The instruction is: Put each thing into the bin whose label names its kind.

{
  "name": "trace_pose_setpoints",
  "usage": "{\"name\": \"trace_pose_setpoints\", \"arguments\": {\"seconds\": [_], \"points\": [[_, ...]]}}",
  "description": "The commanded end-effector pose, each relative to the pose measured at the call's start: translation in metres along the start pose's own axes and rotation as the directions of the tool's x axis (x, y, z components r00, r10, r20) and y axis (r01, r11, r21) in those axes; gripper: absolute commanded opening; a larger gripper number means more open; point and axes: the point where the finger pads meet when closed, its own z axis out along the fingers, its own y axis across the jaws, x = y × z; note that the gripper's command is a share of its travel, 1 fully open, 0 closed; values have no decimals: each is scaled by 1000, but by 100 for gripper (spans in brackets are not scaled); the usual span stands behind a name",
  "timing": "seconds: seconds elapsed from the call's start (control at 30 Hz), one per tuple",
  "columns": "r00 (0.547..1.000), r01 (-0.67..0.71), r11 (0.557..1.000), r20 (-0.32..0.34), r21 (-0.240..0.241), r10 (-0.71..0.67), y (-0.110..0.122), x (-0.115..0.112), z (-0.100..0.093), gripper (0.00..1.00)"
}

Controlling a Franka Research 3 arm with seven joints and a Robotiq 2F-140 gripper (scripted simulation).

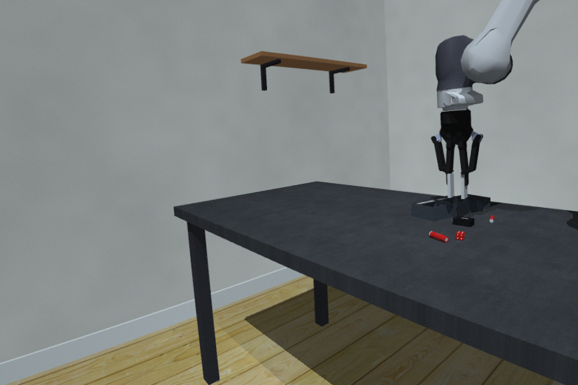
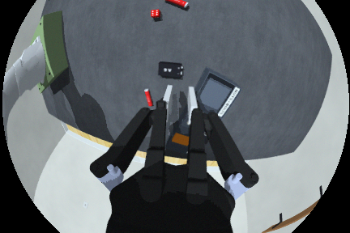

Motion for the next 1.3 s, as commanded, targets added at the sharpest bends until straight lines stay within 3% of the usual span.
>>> {"name": "trace_pose_setpoints", "arguments": {"seconds": [0.0,0.3,0.37,0.63,1.27], "points": [[998,50,999,-25,-16,-51,-7,22,-4,19],[998,50,999,-25,-16,-51,-36,91,-10,19],[998,50,999,-25,-16,-51,-36,91,-10,19],[998,50,999,-25,-16,-51,-61,150,-16,19],[998,50,999,-25,-16,-51,-60,148,-16,19]]}}
